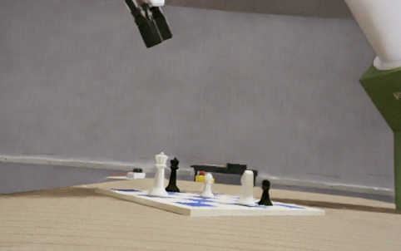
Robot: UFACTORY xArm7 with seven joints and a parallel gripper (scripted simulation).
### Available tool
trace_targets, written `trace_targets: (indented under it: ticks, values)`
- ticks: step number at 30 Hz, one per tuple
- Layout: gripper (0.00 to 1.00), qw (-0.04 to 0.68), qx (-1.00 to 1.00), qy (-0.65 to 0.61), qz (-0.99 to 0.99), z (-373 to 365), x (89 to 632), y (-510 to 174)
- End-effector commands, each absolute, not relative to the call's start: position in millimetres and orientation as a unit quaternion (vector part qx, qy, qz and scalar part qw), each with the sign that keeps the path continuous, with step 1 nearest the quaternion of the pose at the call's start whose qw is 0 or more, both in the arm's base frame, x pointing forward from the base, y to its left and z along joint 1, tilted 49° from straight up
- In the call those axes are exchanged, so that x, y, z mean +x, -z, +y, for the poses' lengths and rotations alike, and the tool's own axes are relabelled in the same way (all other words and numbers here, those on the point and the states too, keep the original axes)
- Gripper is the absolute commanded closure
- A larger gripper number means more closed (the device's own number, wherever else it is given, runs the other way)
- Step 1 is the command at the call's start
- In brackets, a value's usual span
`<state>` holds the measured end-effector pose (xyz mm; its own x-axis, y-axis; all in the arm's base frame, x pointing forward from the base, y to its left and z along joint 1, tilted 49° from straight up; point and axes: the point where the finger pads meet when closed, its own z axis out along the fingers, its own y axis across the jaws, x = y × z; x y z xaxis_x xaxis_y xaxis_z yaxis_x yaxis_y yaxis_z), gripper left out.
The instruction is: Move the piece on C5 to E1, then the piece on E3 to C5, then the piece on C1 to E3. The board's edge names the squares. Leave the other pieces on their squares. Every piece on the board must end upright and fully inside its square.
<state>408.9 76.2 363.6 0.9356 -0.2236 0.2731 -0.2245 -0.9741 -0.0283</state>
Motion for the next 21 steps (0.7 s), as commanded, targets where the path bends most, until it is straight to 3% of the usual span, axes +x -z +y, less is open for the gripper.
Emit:
trace_targets:
  ticks: [1,9,21]
  values:
    - [0.0,0.002,0.963,-0.206,-0.176,117.8,398.4,-419.0]
    - [0.0,-0.008,0.94,-0.26,-0.219,160.4,380.7,-457.0]
    - [0.0,-0.051,0.859,-0.395,-0.32,296.9,307.6,-505.8]
